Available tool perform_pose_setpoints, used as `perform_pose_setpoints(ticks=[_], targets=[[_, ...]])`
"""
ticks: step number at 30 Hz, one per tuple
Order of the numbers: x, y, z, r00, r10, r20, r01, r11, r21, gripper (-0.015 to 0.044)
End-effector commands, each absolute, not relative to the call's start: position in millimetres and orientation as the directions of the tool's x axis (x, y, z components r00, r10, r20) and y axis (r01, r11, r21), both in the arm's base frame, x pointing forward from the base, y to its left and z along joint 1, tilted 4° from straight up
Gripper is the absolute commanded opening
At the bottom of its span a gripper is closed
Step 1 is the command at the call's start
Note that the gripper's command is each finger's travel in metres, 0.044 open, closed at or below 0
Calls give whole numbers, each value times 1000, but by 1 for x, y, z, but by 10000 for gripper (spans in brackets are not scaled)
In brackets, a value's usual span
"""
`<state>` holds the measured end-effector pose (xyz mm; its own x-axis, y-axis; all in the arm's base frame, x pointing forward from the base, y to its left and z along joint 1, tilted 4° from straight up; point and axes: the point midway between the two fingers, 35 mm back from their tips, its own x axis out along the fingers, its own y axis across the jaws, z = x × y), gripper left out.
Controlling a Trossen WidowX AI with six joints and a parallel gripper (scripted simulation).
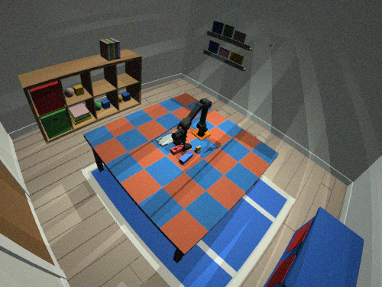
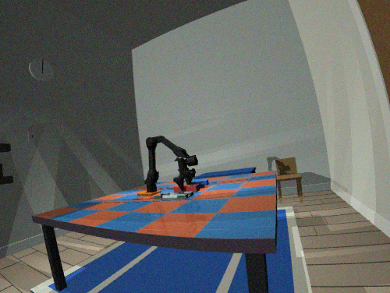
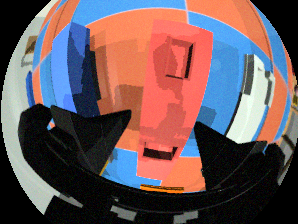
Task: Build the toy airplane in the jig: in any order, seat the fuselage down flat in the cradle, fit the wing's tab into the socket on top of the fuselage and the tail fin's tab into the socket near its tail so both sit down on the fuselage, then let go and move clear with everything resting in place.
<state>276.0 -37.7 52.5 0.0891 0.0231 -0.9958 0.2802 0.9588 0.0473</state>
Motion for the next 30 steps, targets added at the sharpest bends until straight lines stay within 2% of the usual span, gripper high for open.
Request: perform_pose_setpoints(ticks=[1,5,12,18,30], targets=[[276,-38,50,85,21,-996,284,958,44,309],[276,-38,50,85,21,-996,284,958,44,204],[276,-38,50,85,21,-996,284,958,44,157],[278,-39,60,85,20,-996,284,958,44,0],[280,-40,97,86,20,-996,284,958,44,0]])
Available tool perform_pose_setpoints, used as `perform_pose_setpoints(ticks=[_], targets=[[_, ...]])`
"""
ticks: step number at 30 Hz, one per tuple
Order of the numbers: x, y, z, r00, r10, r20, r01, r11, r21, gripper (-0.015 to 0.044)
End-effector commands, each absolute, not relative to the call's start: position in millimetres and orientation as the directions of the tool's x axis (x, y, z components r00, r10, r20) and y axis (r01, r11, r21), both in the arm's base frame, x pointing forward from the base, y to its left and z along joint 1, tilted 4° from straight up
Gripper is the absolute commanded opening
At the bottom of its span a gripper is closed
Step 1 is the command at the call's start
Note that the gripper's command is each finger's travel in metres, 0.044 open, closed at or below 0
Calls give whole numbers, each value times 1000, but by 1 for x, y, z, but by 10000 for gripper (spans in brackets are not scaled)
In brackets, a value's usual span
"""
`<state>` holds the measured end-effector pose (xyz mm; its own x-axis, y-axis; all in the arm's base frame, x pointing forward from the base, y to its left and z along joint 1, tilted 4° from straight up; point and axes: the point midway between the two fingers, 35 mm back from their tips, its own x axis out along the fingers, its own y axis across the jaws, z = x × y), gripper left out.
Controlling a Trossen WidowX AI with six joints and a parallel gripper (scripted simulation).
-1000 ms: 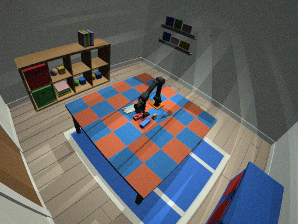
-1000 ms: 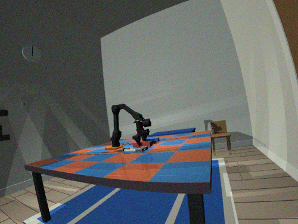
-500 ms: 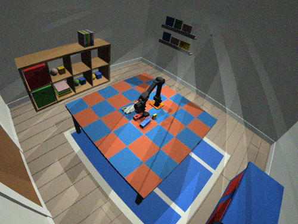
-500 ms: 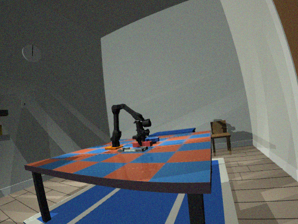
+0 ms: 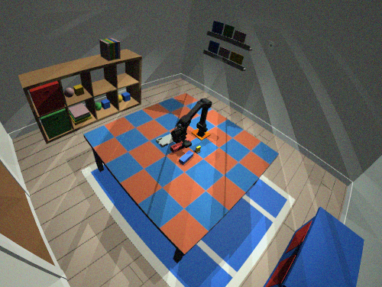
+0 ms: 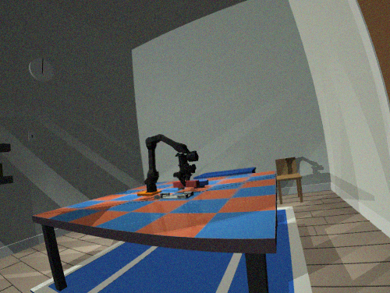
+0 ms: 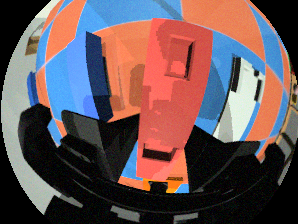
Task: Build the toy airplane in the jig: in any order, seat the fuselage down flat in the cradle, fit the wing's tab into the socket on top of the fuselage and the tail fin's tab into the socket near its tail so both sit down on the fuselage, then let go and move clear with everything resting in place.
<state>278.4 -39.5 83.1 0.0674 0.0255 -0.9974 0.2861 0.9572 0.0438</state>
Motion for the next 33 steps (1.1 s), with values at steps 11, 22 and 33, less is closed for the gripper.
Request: perform_pose_setpoints(ticks=[11,22,33], targets=[[277,-41,132,86,20,-996,284,958,44,0],[270,-41,166,85,20,-996,284,958,44,0],[265,-45,178,85,20,-996,283,958,43,0]])
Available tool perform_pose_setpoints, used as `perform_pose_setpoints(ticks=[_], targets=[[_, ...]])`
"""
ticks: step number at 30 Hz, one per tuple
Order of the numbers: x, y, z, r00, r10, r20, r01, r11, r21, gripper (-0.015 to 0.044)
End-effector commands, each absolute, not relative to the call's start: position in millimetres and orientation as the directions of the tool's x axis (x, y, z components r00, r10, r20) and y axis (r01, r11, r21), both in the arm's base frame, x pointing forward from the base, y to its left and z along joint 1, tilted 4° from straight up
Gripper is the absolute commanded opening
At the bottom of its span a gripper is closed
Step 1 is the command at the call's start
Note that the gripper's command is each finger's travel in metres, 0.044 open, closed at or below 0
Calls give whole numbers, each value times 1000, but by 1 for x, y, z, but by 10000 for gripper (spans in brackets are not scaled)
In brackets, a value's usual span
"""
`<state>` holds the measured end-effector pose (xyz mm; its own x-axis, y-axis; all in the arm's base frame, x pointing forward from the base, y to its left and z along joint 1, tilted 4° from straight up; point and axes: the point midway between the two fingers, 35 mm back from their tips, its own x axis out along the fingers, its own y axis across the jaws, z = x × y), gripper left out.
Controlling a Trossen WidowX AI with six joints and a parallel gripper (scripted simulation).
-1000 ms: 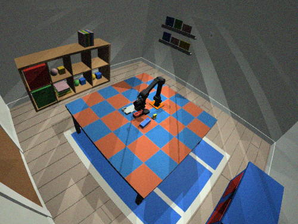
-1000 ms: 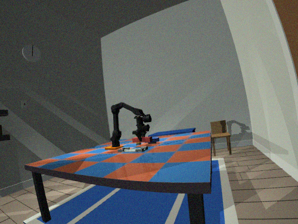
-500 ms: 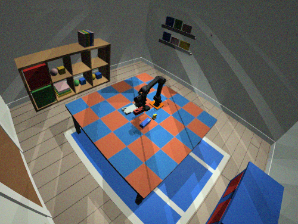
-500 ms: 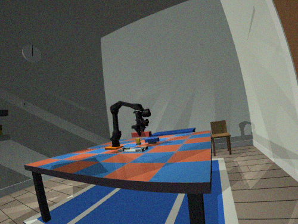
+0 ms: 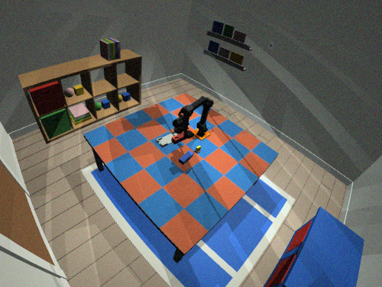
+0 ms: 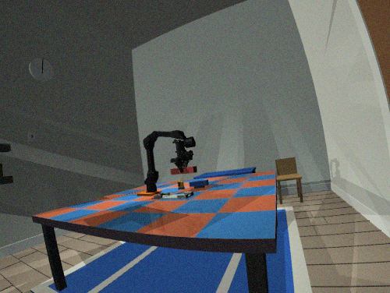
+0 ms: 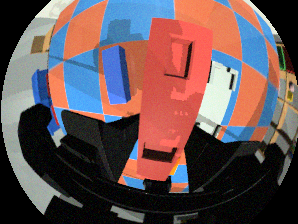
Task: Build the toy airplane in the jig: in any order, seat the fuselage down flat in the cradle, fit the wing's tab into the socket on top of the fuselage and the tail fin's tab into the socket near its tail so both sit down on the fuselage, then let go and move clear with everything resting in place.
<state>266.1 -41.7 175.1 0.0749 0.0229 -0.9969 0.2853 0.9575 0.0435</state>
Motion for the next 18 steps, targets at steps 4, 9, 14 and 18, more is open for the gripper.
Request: perform_pose_setpoints(ticks=[4,9,14,18], targets=[[265,-57,172,84,18,-996,280,959,41,0],[263,-71,164,83,16,-996,276,960,39,0],[260,-86,156,82,15,-996,273,961,37,0],[257,-97,150,82,14,-997,270,962,35,0]])
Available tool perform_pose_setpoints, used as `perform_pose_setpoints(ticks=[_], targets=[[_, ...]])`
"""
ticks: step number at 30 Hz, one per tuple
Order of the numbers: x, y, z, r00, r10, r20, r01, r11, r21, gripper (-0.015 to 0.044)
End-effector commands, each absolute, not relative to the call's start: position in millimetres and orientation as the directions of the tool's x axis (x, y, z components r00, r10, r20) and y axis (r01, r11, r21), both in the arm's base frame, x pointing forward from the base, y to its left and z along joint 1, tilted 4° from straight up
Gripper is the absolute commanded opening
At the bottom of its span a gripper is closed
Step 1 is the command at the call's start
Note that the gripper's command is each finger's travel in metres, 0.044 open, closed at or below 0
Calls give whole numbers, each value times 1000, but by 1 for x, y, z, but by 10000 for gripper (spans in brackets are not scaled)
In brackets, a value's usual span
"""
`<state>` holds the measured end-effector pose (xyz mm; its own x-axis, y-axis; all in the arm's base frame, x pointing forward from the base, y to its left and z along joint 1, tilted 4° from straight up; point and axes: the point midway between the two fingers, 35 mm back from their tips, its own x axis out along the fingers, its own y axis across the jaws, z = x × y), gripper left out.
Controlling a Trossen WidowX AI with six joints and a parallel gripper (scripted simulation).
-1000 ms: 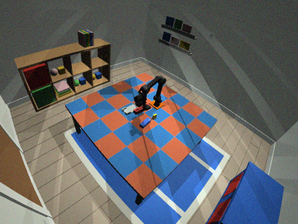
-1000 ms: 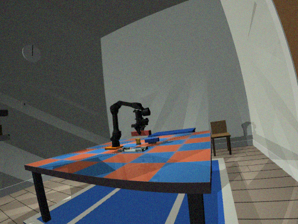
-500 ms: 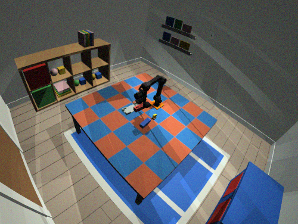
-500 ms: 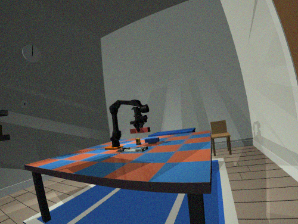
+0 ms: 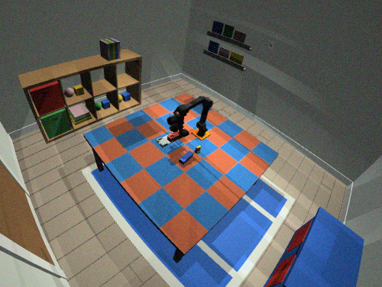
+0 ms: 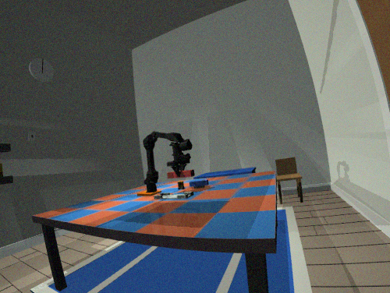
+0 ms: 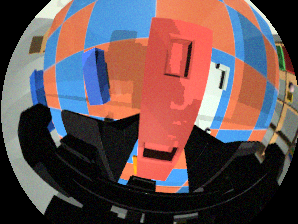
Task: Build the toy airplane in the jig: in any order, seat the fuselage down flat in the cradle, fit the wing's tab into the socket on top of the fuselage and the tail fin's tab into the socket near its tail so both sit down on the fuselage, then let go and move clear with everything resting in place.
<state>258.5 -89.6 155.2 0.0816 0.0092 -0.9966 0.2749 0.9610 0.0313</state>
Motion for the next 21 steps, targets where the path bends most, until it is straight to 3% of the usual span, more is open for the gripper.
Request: perform_pose_setpoints(ticks=[1,21], targets=[[256,-100,148,82,14,-997,269,962,35,0],[232,-154,118,80,9,-997,255,967,29,0]])
